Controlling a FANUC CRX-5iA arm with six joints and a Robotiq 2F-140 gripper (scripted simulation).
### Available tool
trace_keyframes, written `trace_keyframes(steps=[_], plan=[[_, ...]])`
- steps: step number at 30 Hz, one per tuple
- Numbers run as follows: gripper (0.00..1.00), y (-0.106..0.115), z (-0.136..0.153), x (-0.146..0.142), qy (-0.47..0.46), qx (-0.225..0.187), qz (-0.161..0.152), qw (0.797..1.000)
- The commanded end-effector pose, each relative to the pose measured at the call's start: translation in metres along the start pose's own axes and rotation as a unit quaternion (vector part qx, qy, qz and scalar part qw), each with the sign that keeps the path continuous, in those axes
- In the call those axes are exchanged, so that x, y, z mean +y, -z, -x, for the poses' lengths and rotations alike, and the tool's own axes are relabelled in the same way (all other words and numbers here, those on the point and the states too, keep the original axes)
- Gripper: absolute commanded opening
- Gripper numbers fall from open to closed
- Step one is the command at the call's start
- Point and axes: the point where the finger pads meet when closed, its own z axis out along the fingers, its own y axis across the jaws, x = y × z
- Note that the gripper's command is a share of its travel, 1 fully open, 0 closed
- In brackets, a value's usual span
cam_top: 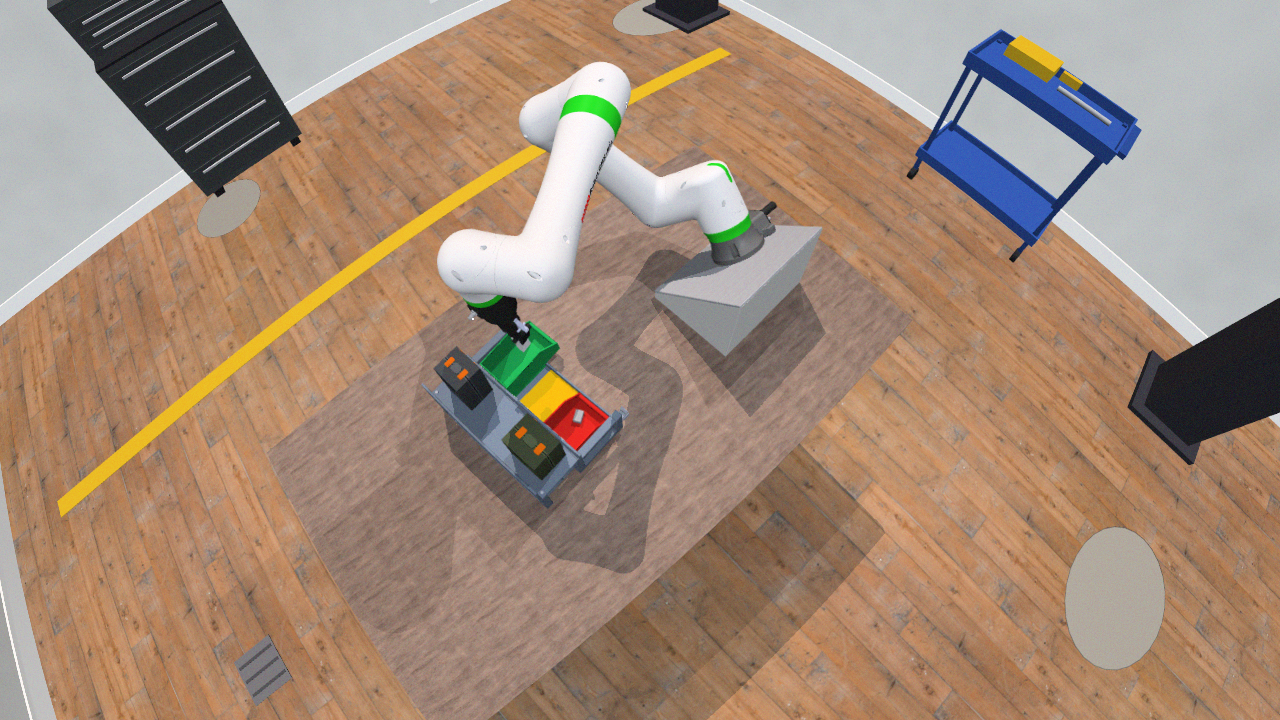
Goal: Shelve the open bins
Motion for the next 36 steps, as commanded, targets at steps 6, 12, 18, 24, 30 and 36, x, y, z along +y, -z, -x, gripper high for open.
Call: trace_keyframes(steps=[6, 12, 18, 24, 30, 36], plan=[[0.0, -0.003, -0.023, -0.01, 0.153, -0.012, -0.003, 0.988], [0.0, -0.006, -0.038, -0.015, 0.244, -0.018, -0.006, 0.97], [0.0, -0.01, -0.051, -0.019, 0.318, -0.022, -0.01, 0.948], [0.0, -0.015, -0.067, -0.023, 0.412, -0.027, -0.015, 0.911], [0.0, -0.02, -0.082, -0.026, 0.494, -0.031, -0.021, 0.869], [0.0, -0.024, -0.093, -0.028, 0.547, -0.033, -0.026, 0.836]])
